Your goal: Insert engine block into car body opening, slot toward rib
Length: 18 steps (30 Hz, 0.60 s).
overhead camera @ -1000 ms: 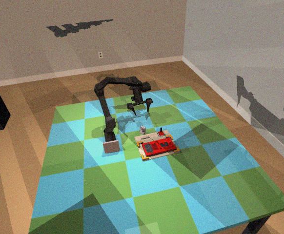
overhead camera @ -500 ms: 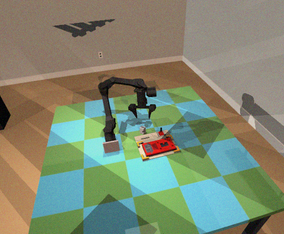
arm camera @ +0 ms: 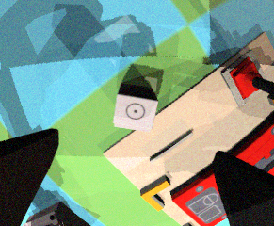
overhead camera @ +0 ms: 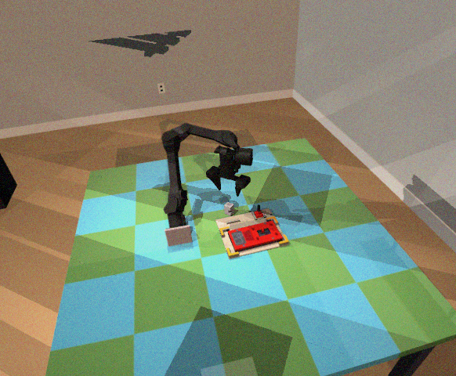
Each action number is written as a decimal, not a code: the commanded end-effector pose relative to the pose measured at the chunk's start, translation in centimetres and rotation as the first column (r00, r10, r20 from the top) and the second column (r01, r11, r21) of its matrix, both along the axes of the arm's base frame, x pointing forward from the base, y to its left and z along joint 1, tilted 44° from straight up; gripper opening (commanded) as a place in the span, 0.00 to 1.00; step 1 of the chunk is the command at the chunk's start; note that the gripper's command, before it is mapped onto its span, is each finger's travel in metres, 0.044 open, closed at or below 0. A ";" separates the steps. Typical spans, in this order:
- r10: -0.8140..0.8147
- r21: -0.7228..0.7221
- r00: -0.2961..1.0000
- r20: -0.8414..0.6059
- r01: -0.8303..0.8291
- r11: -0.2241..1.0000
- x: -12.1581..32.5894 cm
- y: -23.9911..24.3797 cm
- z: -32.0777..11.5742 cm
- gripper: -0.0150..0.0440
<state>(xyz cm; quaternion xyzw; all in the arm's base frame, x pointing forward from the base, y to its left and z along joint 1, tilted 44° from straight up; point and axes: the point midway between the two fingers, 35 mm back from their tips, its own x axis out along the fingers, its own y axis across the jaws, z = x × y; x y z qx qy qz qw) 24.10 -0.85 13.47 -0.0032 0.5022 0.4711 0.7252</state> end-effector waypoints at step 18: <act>-0.014 0.019 1.000 -0.008 0.015 1.000 0.1 3.4 -3.8 1.00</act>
